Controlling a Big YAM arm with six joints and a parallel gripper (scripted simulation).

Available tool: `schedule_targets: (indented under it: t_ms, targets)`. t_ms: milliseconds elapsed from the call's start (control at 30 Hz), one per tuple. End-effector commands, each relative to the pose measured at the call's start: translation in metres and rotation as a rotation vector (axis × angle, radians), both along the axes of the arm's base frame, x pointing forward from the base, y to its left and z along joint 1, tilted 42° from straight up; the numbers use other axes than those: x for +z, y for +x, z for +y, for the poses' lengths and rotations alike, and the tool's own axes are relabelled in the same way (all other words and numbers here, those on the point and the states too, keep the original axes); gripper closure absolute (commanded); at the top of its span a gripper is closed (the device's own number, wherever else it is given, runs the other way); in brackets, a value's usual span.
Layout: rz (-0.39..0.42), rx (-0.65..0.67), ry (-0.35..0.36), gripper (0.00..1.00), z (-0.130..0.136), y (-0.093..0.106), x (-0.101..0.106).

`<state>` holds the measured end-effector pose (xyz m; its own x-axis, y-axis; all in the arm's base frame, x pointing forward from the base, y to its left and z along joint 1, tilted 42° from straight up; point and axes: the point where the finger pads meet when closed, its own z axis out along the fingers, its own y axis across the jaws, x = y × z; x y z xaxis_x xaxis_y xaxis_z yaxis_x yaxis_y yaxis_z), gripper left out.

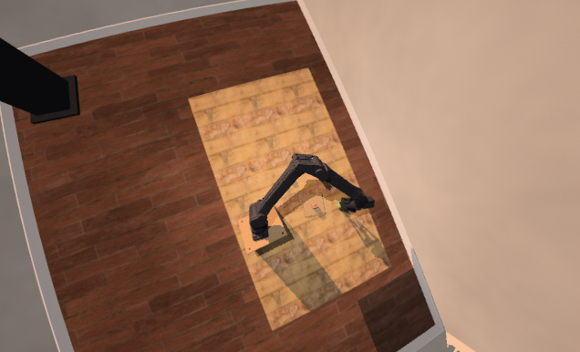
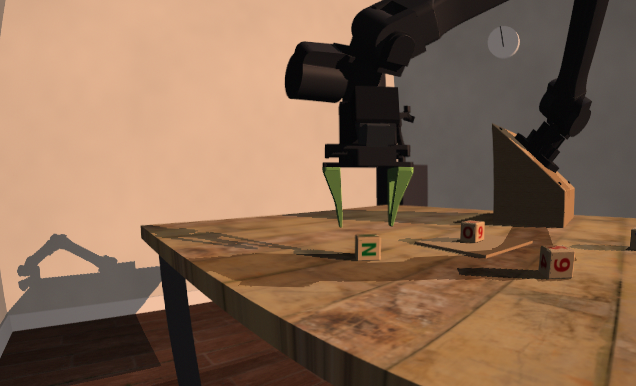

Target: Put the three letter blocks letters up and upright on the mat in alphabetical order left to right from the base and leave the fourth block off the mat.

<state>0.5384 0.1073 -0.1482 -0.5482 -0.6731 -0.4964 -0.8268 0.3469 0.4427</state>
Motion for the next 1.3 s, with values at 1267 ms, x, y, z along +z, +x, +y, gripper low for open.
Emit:
schedule_targets:
  t_ms: [1267]
  targets:
    - [-0.003, -0.002, 0.003, 0.35, 0.0007, -0.0035, -0.0012]
